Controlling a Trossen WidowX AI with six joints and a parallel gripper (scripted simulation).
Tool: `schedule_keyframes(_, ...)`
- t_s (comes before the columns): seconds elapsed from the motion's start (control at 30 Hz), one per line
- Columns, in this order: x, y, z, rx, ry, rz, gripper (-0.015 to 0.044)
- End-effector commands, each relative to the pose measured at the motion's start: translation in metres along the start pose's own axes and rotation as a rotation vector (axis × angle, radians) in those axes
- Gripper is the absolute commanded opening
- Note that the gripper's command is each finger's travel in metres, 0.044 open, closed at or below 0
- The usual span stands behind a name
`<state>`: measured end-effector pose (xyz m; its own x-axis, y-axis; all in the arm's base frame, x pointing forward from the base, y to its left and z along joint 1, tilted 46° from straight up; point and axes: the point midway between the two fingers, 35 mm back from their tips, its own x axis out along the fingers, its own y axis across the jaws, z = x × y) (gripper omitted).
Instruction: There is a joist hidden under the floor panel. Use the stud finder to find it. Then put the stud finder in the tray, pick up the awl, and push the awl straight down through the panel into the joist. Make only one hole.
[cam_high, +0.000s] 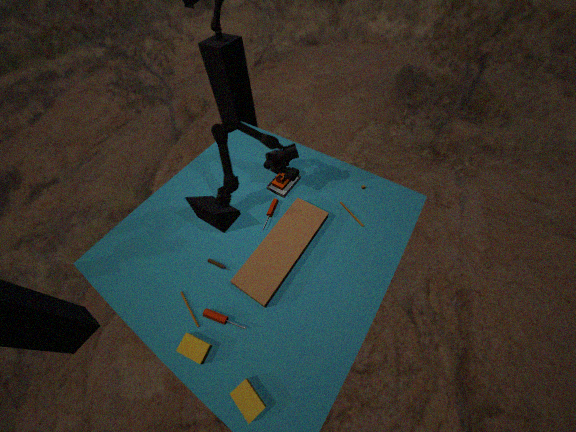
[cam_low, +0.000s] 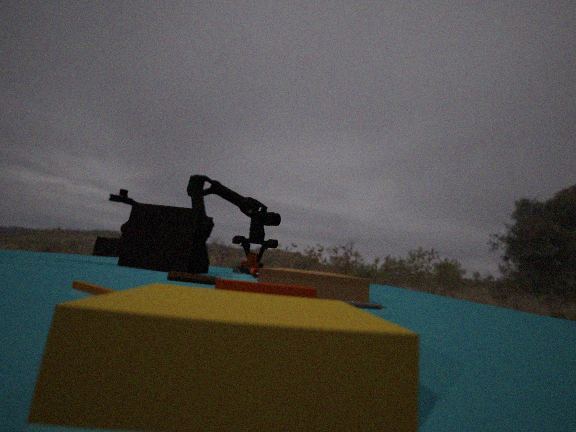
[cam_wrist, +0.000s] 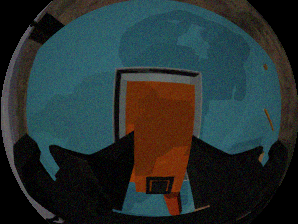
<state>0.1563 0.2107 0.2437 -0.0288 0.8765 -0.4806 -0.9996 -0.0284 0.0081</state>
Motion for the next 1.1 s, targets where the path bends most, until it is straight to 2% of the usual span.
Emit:
schedule_keyframes(0.0, 0.001, 0.001, 0.001, -0.005, -0.006, -0.009, 0.0)
schedule_keyframes(0.53, 0.022, 0.002, -0.003, -0.003, -0.015, -0.01, 0.0)
schedule_keyframes(0.93, 0.02, 0.002, -0.004, -0.002, -0.01, -0.003, 0.0315)
schedule_keyframes(1.07, 0.004, -0.002, -0.002, -0.006, 0.01, -0.001, 0.042)
